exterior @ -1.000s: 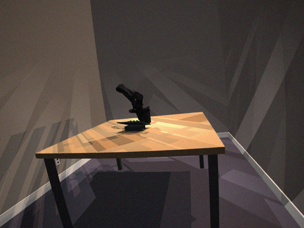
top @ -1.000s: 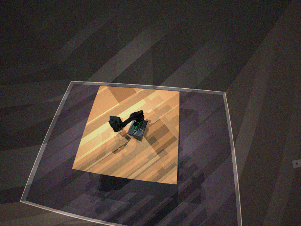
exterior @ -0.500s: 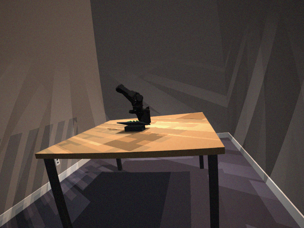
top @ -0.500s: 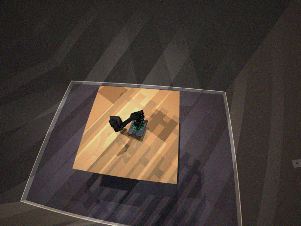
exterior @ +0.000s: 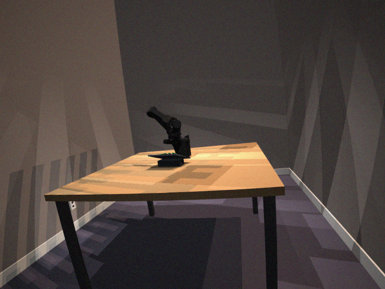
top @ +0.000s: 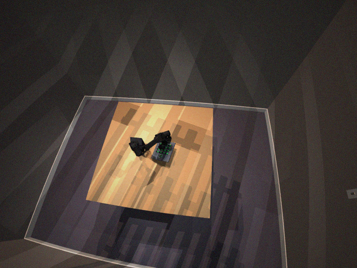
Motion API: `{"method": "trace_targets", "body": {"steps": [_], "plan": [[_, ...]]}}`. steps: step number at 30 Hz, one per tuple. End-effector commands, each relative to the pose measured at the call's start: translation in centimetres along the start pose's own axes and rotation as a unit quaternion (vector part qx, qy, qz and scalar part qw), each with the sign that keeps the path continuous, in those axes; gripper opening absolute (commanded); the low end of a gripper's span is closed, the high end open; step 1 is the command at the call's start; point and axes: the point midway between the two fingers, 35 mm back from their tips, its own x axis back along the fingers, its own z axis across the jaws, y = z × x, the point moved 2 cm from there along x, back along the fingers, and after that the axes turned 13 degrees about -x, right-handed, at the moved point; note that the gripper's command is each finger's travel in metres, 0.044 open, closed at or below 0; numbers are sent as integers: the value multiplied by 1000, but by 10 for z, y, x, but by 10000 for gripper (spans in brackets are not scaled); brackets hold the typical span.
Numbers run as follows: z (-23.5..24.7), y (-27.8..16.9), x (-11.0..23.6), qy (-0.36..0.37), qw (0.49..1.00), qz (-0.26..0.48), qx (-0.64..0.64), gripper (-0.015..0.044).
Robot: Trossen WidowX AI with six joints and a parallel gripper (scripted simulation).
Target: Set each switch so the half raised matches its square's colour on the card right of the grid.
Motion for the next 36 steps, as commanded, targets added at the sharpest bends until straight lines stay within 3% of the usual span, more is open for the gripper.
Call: {"method": "trace_targets", "body": {"steps": [1, 36], "plan": [[0, 0, -1, -1, 1000, 0, 2, 0], [0, 0, -6, -1, 1000, 0, 2, 0]]}}
